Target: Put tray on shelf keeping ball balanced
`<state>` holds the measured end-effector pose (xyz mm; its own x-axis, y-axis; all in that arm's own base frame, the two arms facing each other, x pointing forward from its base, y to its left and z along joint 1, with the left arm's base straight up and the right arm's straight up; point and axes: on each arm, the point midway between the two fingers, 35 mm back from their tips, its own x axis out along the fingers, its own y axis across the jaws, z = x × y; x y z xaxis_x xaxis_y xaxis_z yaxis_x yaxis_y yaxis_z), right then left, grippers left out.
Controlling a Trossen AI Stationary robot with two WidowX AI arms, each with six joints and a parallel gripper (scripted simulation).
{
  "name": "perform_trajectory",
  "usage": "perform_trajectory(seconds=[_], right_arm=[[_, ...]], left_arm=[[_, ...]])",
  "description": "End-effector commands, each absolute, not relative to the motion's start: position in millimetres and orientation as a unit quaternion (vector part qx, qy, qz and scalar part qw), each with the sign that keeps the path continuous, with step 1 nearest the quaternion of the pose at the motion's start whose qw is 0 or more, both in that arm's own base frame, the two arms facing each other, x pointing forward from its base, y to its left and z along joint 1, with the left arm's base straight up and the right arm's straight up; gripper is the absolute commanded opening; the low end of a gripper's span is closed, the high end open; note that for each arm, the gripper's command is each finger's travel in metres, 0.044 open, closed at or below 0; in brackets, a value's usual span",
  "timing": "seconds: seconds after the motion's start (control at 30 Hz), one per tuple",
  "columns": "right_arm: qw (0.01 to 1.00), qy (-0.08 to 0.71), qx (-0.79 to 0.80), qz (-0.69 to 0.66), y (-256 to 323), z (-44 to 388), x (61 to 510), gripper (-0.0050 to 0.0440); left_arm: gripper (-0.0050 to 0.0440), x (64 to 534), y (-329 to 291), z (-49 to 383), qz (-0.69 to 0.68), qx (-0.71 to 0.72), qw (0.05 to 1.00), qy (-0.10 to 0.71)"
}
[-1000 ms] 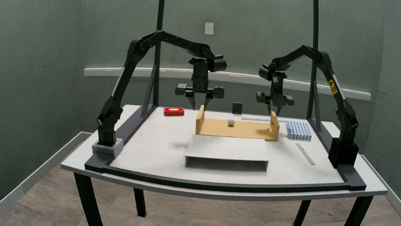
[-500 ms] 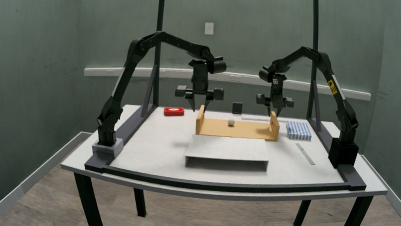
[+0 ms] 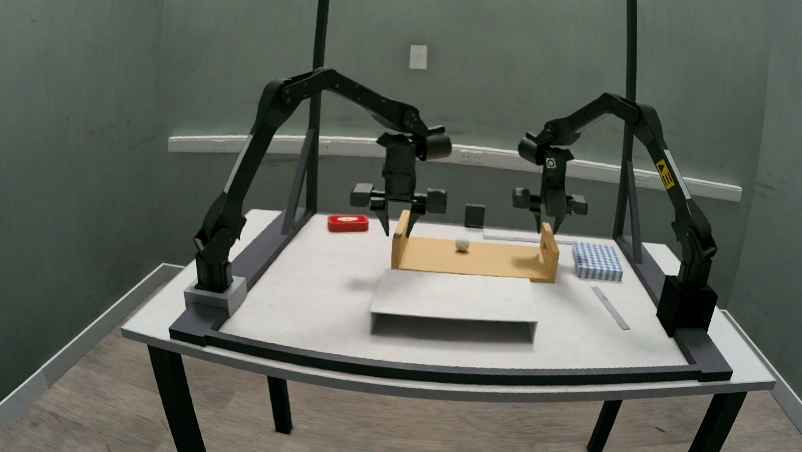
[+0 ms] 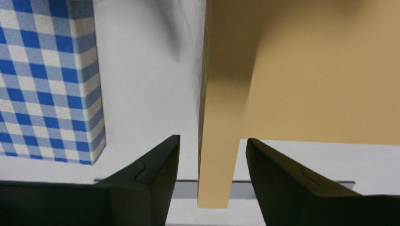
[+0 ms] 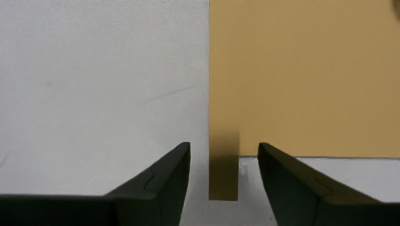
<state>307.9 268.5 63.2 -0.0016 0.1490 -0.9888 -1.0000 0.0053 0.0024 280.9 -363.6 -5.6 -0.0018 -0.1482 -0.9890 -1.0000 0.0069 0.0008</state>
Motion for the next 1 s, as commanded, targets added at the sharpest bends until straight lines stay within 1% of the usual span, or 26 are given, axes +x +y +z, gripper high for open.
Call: perform_trajectory(seconds=[0.0, 0.1, 0.2, 0.33, 0.37, 0.4, 0.7, 0.73, 0.8, 0.97], right_arm=[[0.543, 0.456, -0.46, 0.534, 272.8, 61.7, 308.7, 0.0178], [0.546, 0.453, -0.461, 0.533, 273.9, 63.2, 309.7, 0.0178], [0.543, 0.456, -0.461, 0.533, 273.8, 54.3, 308.6, 0.0178], [0.544, 0.455, -0.461, 0.534, 273.9, 55.0, 309.5, 0.0178], [0.549, 0.449, -0.461, 0.533, 274.9, 60.9, 310.6, 0.0178], [0.551, 0.447, -0.461, 0.532, 274.0, 63.3, 310.3, 0.0178], [0.556, 0.445, -0.46, 0.53, 273.9, 65.7, 313.7, 0.0178], [0.556, 0.446, -0.46, 0.53, 273.6, 65.4, 313.6, 0.0178], [0.555, 0.447, -0.46, 0.53, 273.1, 64.6, 313.4, 0.0178], [0.554, 0.449, -0.459, 0.53, 271.8, 63.2, 312.1, 0.0178]], left_arm=[[0.0178, 285.0, -369.6, 9.9, 0.446, -0.547, 0.458, 0.54], [0.0178, 284.9, -369.2, 9.8, 0.446, -0.547, 0.458, 0.54], [0.0178, 285.0, -369.6, 9.9, 0.446, -0.547, 0.458, 0.54], [0.0178, 285.0, -369.6, 9.9, 0.446, -0.547, 0.458, 0.54], [0.0178, 285.0, -369.6, 9.9, 0.446, -0.547, 0.458, 0.54], [0.0, 285.2, -368.7, 9.8, 0.447, -0.547, 0.458, 0.54], [0.0, 285.8, -364.9, 7.4, 0.452, -0.545, 0.459, 0.537], [0.0034, 285.7, -364.5, 6.9, 0.453, -0.544, 0.459, 0.537], [0.006, 285.4, -363.5, 6.0, 0.454, -0.544, 0.46, 0.536], [0.0069, 285.2, -361.6, 4.3, 0.457, -0.542, 0.46, 0.535]])
